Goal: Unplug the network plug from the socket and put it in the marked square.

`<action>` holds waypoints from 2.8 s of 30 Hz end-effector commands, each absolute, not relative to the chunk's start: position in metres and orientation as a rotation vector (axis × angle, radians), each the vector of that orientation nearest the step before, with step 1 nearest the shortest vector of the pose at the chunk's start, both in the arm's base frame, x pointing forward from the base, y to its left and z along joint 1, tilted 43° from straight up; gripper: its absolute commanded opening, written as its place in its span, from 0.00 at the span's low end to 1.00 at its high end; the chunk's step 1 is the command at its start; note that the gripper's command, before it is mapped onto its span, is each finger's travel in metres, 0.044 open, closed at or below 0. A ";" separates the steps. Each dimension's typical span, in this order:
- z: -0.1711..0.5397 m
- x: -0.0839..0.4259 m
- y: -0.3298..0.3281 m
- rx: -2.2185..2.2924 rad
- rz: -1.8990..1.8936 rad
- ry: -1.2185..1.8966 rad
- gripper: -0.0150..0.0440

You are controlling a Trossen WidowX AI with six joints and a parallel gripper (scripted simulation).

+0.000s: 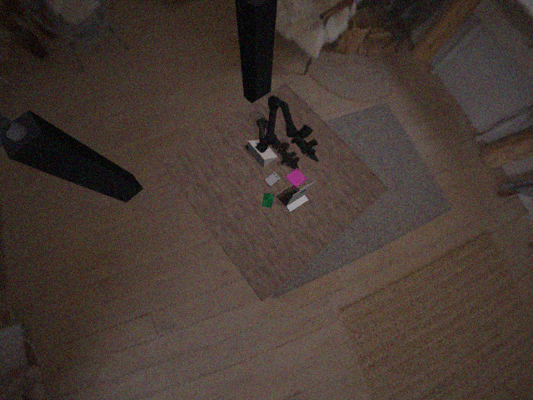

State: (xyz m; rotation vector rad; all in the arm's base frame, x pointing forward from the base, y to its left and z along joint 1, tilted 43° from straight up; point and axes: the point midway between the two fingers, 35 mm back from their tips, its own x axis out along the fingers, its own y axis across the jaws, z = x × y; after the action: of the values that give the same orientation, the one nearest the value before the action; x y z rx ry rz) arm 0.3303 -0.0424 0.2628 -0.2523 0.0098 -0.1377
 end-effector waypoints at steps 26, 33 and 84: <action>0.095 0.274 -0.107 -0.790 -0.261 0.382 0.52; 0.097 0.290 -0.111 -0.786 -0.262 0.382 0.52; 0.091 0.384 -0.128 -0.791 -0.264 0.374 0.52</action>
State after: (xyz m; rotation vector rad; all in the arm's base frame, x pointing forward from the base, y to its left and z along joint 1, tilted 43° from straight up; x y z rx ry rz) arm 0.3785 -0.1277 0.0911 -0.7949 0.3746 -0.2611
